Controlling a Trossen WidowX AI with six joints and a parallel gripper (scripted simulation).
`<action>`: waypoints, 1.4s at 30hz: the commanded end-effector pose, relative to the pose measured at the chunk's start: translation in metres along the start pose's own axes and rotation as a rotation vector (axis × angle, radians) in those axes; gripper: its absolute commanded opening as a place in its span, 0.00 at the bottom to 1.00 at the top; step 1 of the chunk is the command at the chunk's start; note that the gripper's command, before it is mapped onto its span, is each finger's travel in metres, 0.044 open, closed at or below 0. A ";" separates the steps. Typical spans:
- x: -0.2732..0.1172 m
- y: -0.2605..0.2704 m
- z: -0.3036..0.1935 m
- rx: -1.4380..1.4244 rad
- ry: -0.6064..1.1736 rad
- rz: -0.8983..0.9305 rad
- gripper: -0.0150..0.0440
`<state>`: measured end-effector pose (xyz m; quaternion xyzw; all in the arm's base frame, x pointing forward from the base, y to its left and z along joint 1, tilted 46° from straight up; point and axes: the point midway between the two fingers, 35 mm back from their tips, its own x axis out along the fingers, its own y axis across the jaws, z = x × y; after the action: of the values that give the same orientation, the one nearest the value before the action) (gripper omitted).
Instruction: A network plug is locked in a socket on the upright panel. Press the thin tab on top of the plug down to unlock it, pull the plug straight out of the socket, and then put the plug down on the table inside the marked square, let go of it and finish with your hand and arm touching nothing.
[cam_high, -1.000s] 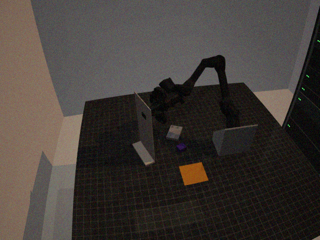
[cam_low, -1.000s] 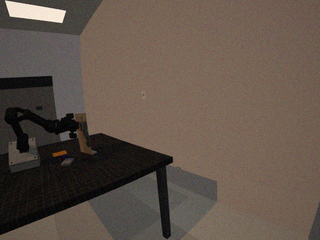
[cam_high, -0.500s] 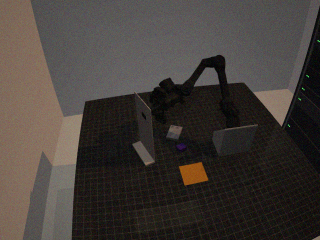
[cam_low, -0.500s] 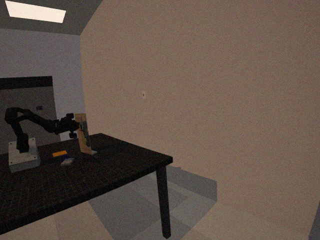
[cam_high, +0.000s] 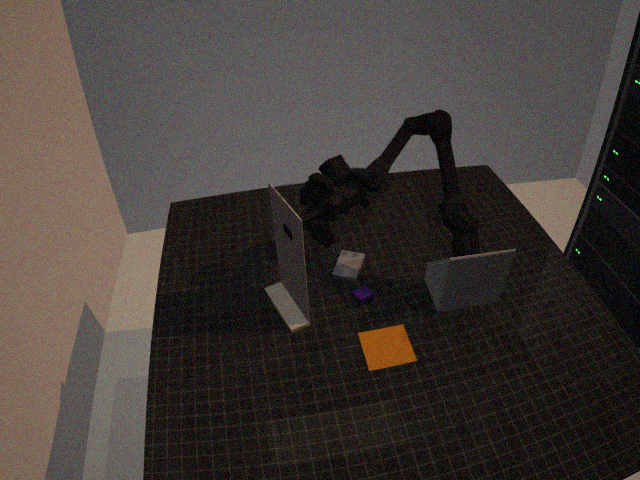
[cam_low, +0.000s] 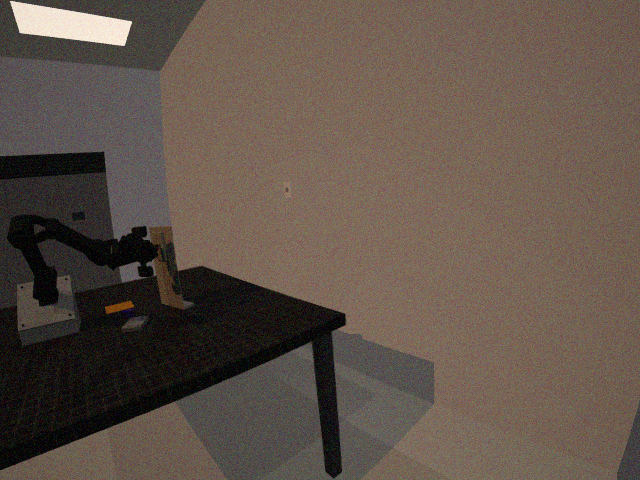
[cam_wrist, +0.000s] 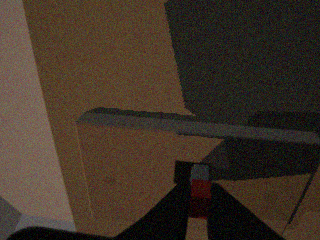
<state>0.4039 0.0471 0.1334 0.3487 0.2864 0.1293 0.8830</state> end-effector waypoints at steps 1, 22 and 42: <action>-0.004 0.000 -0.001 0.002 -0.002 -0.001 0.25; -0.015 0.000 -0.004 0.002 -0.002 -0.002 0.25; -0.026 0.000 -0.006 0.002 -0.002 -0.002 0.25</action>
<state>0.3833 0.0386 0.1391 0.3510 0.2870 0.1244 0.8826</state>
